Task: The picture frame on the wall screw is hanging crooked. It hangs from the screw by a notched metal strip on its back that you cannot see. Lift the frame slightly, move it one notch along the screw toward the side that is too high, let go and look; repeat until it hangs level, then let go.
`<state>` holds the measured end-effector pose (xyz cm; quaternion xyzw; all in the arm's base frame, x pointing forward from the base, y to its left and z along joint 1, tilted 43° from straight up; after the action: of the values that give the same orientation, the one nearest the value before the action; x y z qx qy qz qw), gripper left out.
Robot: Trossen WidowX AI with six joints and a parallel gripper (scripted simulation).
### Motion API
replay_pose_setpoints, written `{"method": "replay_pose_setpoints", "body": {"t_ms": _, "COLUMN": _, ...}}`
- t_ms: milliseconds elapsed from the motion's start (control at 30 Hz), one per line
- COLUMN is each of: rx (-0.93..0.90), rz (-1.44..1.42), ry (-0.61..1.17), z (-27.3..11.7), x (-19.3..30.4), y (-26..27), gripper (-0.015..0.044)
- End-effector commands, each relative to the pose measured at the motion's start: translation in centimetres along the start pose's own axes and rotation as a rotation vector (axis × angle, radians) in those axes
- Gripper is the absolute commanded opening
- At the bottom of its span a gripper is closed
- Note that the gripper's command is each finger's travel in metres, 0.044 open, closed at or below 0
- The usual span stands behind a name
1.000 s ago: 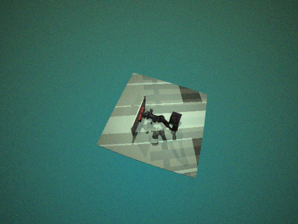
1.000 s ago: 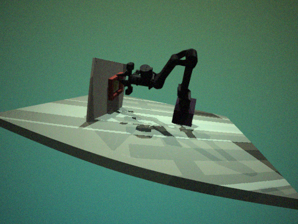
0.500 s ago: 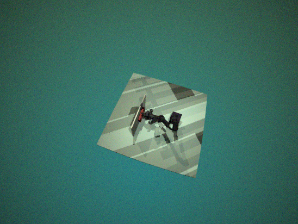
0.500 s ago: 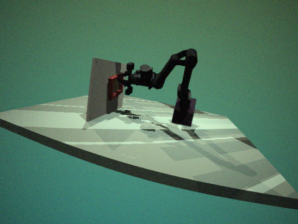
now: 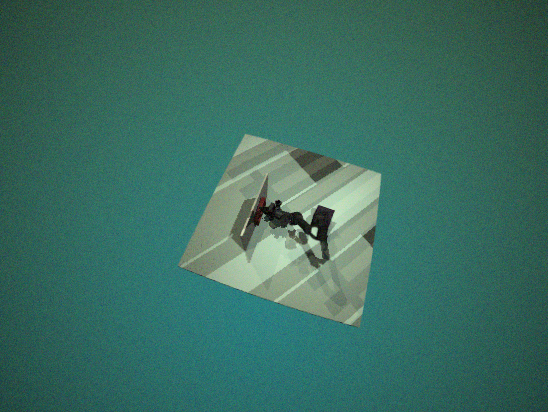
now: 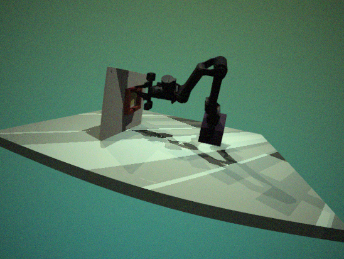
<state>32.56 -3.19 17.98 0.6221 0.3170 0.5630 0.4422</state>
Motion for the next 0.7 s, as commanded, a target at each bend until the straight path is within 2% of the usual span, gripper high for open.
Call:
{"method": "replay_pose_setpoints", "body": {"t_ms": 0, "rx": -0.002, "rz": 0.028, "ry": 0.0, "z": -0.01, "x": 0.01, "y": -0.04, "gripper": 0.0}}
{"method": "replay_pose_setpoints", "body": {"t_ms": 667, "rx": -0.002, "rz": 0.133, "ry": 0.001, "z": -0.01, "x": 0.0, "y": -0.18, "gripper": 0.0}}
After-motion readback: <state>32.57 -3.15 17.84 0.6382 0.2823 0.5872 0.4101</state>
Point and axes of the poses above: the point midway between the two fingers, 35 mm back from their tips, its own z axis out along the fingers, its own y axis across the jaws, x = y × z, the point moved 6 cm from there along -z, back along the fingers, and after that the axes turned 11 degrees about -z, right-handed, at the moved point
